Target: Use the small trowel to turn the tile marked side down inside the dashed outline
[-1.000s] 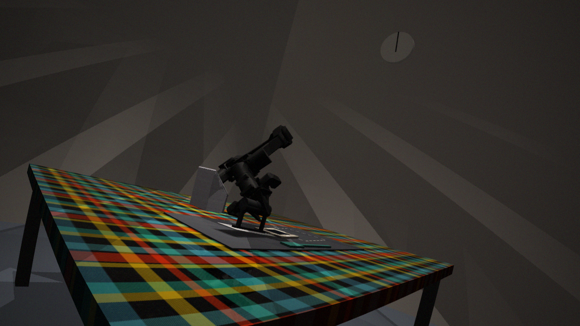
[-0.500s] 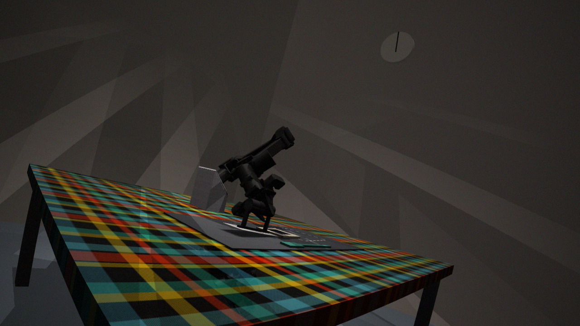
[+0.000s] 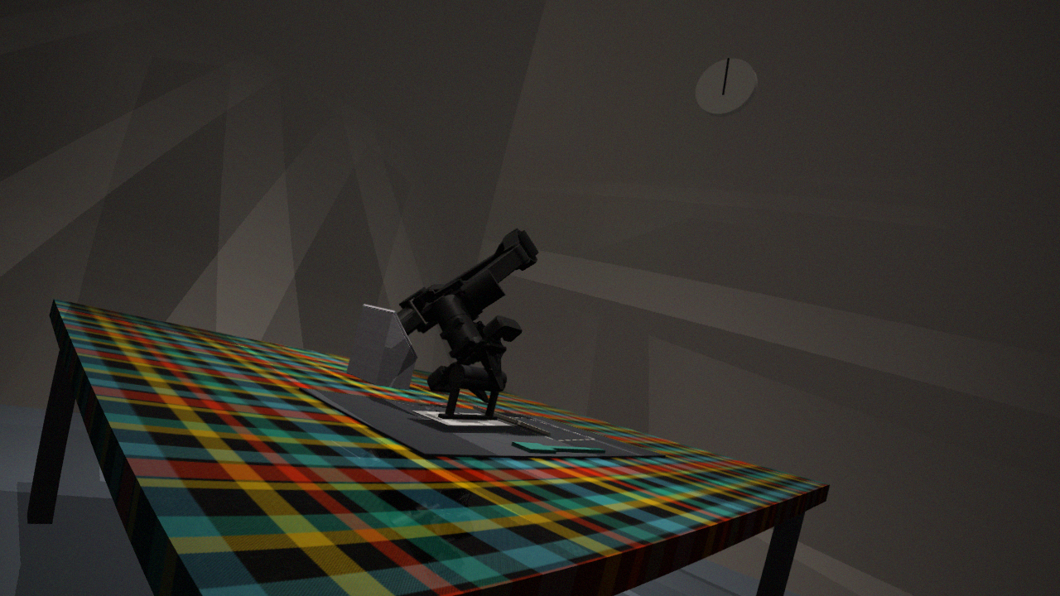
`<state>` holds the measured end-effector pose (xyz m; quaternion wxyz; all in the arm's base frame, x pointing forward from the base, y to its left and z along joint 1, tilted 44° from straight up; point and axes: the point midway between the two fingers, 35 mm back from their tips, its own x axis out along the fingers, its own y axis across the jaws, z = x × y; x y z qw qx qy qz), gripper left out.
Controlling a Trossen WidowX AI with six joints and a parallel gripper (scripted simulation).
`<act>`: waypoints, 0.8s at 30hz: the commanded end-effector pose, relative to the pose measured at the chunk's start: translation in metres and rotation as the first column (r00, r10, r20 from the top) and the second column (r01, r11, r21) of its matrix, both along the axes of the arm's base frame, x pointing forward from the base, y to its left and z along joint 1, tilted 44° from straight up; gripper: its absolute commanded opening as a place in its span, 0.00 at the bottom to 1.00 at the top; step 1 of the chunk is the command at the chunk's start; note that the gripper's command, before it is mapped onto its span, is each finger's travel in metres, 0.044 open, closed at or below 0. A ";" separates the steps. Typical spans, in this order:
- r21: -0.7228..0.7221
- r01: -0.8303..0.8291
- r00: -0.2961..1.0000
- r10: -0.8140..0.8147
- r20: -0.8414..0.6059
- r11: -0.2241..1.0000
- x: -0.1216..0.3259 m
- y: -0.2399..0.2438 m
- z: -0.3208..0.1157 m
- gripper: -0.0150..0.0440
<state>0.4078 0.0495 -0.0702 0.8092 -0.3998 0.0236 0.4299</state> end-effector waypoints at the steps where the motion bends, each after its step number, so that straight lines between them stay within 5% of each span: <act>1: 0.009 0.011 1.000 -0.011 0.018 1.000 0.006 -0.010 0.015 0.25; 24: 0.011 0.011 1.000 -0.011 0.016 1.000 -0.006 0.000 0.079 0.25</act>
